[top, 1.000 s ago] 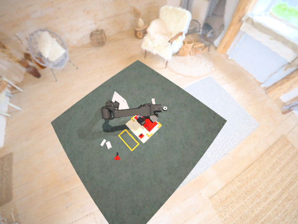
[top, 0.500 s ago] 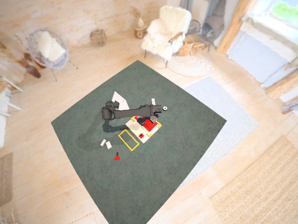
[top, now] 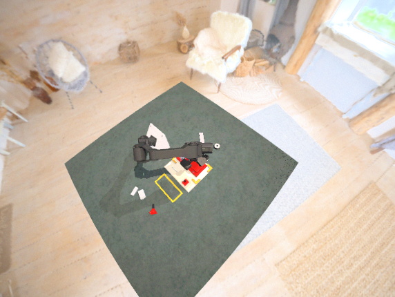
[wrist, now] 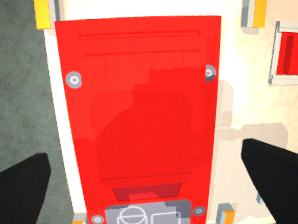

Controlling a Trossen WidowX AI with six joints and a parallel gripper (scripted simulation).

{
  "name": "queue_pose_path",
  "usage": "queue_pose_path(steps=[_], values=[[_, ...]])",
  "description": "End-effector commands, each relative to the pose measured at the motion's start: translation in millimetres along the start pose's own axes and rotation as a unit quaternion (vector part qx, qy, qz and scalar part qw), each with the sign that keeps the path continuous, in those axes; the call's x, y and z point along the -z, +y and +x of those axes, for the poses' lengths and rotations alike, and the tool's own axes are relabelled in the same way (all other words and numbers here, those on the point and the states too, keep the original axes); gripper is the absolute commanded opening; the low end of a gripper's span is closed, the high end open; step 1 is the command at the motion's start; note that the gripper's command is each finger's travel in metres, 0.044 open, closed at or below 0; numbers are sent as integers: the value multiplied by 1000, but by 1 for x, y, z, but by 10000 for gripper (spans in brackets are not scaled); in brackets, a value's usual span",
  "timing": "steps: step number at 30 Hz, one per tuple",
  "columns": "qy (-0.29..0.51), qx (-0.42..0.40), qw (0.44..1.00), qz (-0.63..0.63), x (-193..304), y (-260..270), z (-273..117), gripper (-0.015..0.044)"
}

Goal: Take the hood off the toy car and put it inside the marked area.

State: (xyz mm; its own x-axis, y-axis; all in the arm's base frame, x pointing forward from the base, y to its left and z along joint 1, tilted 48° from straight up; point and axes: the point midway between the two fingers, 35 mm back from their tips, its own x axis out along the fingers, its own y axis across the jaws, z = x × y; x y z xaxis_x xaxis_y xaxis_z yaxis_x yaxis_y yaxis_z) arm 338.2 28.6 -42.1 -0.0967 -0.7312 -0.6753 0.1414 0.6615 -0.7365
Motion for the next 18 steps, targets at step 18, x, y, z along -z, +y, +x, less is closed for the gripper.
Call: queue_pose_path(steps=[18], values=[[-1,2,1000,-1,-1,-1,15,440]])
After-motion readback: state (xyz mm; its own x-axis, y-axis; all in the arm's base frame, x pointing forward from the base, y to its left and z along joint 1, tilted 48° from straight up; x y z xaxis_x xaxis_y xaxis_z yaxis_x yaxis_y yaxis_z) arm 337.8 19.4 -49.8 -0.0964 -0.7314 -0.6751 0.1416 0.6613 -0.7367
